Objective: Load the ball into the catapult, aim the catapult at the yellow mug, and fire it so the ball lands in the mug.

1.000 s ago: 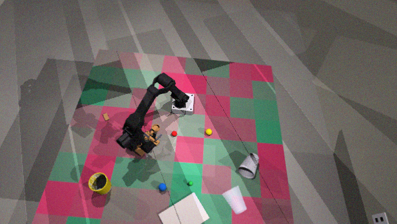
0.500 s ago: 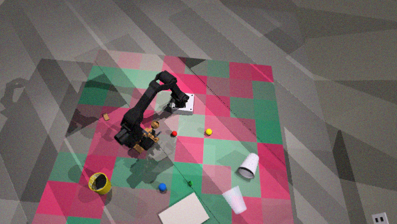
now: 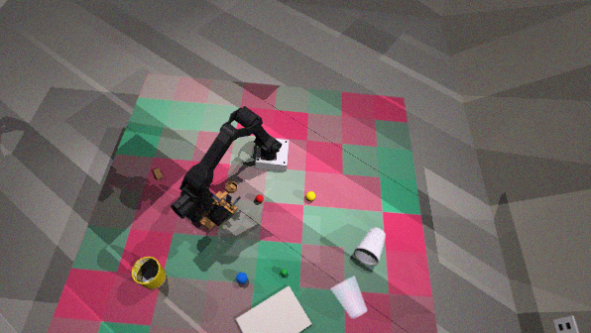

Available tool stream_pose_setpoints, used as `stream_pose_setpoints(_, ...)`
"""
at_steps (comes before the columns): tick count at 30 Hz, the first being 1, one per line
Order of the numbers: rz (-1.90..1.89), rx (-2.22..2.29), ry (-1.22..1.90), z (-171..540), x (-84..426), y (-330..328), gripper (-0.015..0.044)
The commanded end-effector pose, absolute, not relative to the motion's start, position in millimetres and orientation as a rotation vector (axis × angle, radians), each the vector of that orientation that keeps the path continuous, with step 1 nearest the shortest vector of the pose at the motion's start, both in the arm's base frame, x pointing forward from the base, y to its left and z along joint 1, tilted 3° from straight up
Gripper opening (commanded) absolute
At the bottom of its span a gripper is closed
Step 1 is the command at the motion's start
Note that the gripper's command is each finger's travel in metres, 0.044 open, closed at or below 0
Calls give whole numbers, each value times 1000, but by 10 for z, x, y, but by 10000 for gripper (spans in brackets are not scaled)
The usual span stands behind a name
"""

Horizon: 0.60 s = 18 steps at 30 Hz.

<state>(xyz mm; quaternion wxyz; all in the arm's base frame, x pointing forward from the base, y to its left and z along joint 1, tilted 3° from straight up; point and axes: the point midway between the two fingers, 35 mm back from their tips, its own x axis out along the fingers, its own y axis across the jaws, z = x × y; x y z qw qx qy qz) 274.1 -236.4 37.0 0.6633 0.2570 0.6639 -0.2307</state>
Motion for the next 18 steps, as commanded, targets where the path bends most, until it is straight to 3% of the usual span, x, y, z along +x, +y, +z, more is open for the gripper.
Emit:
stream_pose_setpoints(1, -521, 578, 1497, 323, 2746, -2365, 0)
stream_pose_setpoints(18, -520, 579, 1501, 128, 2740, -2352, 0)
